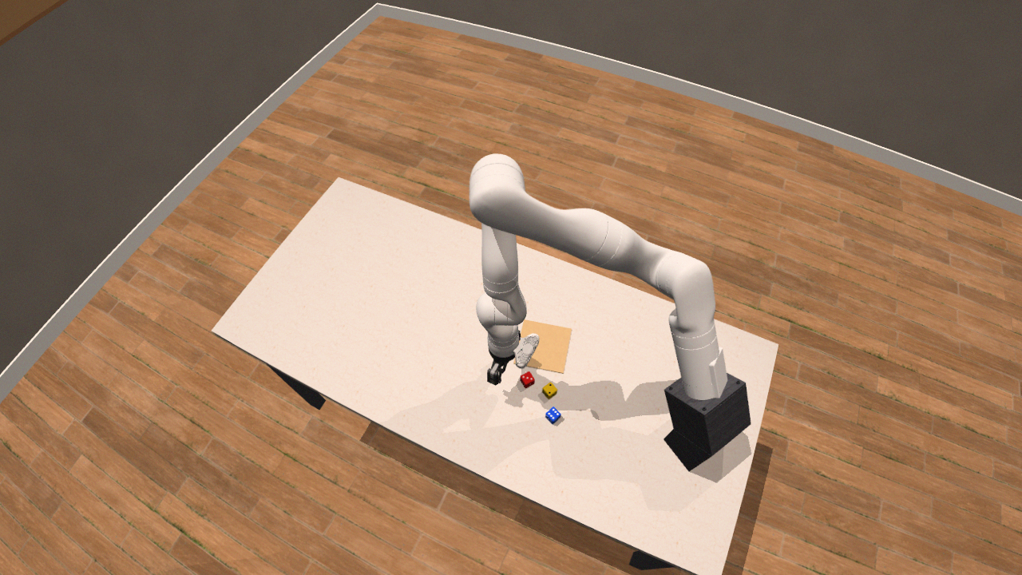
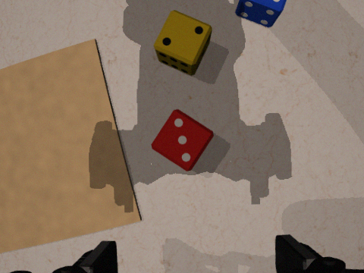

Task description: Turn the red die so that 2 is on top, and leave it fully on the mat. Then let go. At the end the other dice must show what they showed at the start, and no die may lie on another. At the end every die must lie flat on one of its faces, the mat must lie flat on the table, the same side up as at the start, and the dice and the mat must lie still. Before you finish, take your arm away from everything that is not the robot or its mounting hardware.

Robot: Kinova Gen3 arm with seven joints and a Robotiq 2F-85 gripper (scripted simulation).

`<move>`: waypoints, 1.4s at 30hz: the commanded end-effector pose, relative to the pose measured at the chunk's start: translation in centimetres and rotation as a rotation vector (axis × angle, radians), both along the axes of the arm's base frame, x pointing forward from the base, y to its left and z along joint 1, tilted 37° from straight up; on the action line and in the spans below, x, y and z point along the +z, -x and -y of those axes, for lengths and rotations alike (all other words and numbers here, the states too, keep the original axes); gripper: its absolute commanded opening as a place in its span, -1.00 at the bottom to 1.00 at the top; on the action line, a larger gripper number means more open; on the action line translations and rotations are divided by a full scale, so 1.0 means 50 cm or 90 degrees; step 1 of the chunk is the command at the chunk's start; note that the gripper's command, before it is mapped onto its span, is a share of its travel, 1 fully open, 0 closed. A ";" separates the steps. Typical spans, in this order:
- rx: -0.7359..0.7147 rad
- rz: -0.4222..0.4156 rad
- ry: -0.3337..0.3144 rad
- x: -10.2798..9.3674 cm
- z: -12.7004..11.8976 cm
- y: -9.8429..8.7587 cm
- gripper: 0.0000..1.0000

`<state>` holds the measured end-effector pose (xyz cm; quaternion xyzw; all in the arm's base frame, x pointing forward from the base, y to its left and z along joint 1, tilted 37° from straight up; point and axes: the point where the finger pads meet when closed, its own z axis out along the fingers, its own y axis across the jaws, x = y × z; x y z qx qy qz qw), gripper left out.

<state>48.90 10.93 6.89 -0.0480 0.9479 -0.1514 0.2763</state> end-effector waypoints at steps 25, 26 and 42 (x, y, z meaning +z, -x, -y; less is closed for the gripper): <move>0.002 0.000 0.000 -0.008 0.001 0.011 1.00; 0.002 0.000 0.000 -0.009 0.002 0.012 1.00; 0.002 0.000 0.000 -0.038 0.009 0.059 1.00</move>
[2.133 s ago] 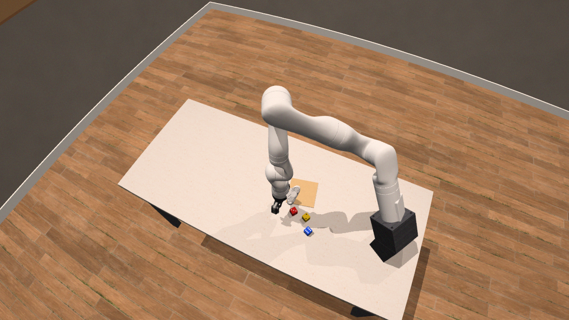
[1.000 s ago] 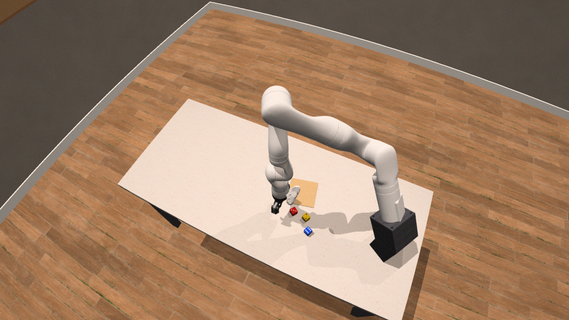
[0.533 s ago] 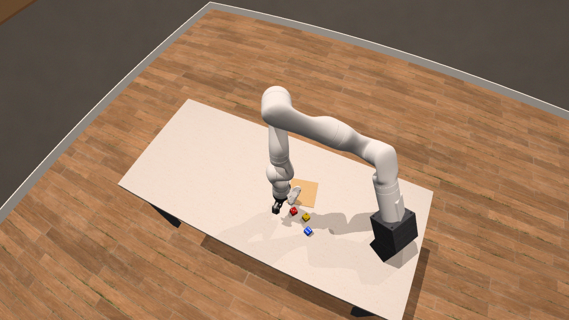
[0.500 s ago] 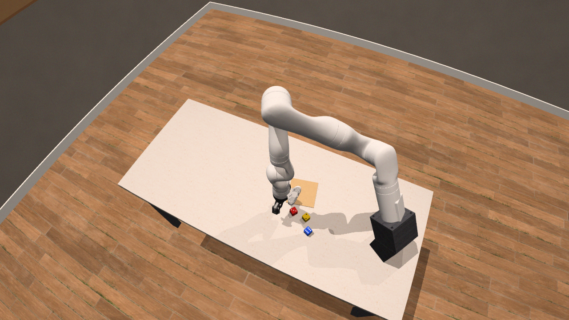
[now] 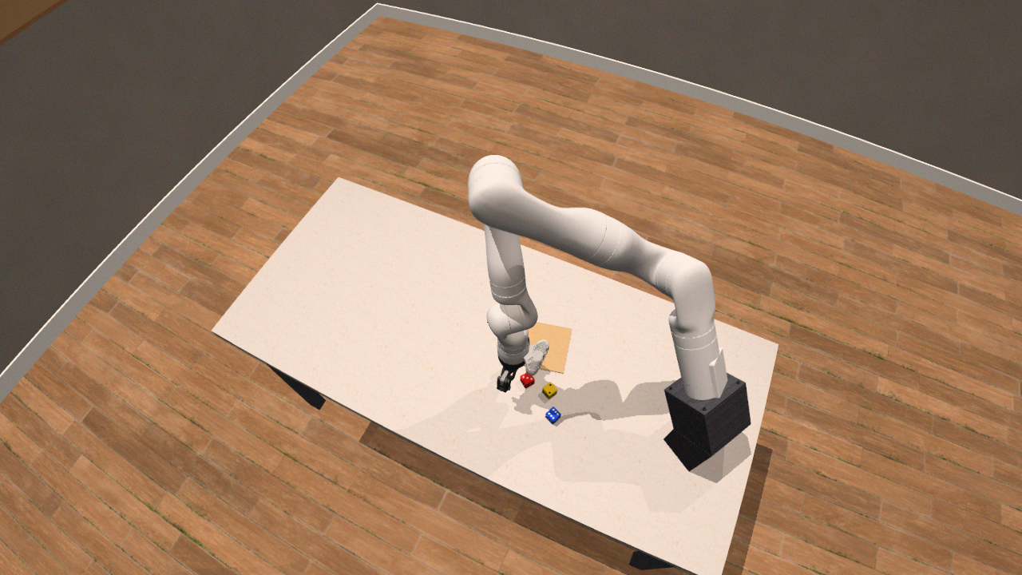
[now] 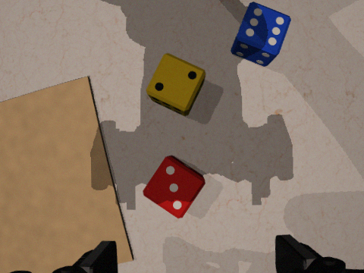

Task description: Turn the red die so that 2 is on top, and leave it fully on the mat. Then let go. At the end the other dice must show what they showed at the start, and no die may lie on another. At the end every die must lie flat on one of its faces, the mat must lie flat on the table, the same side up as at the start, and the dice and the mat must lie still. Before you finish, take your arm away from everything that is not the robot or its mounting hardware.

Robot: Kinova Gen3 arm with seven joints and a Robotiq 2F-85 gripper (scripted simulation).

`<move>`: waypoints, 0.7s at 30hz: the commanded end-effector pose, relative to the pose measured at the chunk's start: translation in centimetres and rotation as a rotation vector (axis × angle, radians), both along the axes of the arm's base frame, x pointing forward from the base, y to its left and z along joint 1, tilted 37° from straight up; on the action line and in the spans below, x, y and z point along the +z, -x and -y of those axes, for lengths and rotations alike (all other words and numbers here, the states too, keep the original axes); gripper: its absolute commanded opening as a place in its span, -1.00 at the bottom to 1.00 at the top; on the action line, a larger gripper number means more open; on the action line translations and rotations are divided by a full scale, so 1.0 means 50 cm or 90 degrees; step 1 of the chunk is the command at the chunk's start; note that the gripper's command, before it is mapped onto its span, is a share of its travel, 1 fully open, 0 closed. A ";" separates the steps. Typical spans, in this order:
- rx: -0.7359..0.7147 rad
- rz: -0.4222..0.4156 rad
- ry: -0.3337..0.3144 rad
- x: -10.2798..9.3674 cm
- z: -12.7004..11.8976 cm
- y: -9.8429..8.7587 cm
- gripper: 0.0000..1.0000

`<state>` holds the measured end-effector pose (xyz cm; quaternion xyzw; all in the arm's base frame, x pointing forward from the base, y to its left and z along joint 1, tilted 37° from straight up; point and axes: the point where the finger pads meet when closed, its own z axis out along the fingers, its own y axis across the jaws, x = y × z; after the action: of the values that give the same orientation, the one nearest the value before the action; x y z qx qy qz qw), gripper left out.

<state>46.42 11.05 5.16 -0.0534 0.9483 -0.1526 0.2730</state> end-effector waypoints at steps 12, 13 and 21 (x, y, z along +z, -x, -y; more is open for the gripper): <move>-0.004 0.005 -0.003 -0.028 0.018 0.048 1.00; -0.004 0.005 -0.003 -0.029 0.018 0.051 1.00; -0.004 0.005 -0.003 -0.036 0.020 0.062 1.00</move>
<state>43.48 10.32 3.51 -0.0495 0.9478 -0.1500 0.2771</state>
